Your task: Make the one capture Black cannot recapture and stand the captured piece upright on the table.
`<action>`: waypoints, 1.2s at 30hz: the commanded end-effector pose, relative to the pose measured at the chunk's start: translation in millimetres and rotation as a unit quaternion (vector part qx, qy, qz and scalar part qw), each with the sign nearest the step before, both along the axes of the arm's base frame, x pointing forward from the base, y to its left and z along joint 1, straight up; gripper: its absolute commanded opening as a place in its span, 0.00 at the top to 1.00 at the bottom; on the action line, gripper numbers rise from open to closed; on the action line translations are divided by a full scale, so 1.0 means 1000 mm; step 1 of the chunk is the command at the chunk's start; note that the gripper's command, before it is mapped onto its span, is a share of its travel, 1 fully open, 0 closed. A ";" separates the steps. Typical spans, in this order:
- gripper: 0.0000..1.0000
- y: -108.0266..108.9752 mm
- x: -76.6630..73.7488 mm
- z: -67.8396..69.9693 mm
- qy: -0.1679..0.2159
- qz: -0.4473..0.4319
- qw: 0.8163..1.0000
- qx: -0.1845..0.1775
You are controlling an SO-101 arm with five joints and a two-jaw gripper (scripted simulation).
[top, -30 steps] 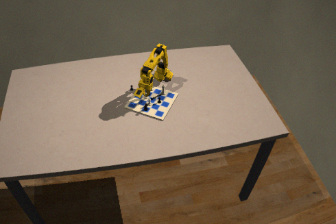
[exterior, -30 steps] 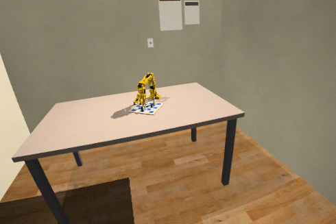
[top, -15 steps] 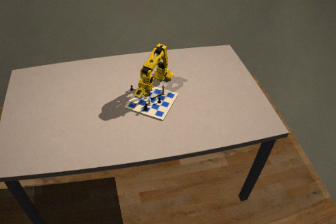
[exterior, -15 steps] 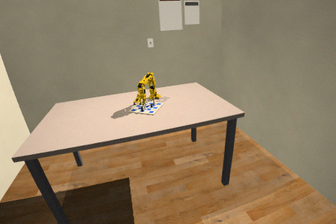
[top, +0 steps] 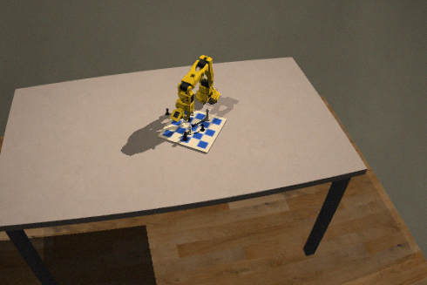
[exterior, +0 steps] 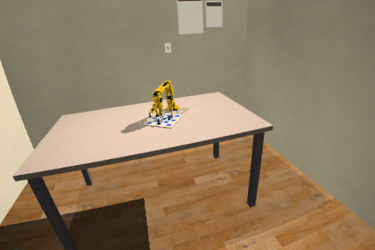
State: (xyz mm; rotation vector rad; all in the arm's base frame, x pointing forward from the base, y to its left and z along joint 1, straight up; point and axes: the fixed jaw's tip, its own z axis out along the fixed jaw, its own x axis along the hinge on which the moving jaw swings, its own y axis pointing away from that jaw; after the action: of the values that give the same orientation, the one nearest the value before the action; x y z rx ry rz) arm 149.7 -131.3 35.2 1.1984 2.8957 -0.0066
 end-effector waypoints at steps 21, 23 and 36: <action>1.00 -0.002 -0.001 0.053 -0.010 -0.002 1.000 -0.009; 1.00 -0.002 -0.001 0.054 -0.011 -0.002 1.000 -0.010; 1.00 -0.001 -0.001 0.055 -0.011 -0.011 1.000 -0.009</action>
State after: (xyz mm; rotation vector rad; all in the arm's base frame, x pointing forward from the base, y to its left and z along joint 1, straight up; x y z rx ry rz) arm 149.7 -131.4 86.2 1.1935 2.8827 -0.0148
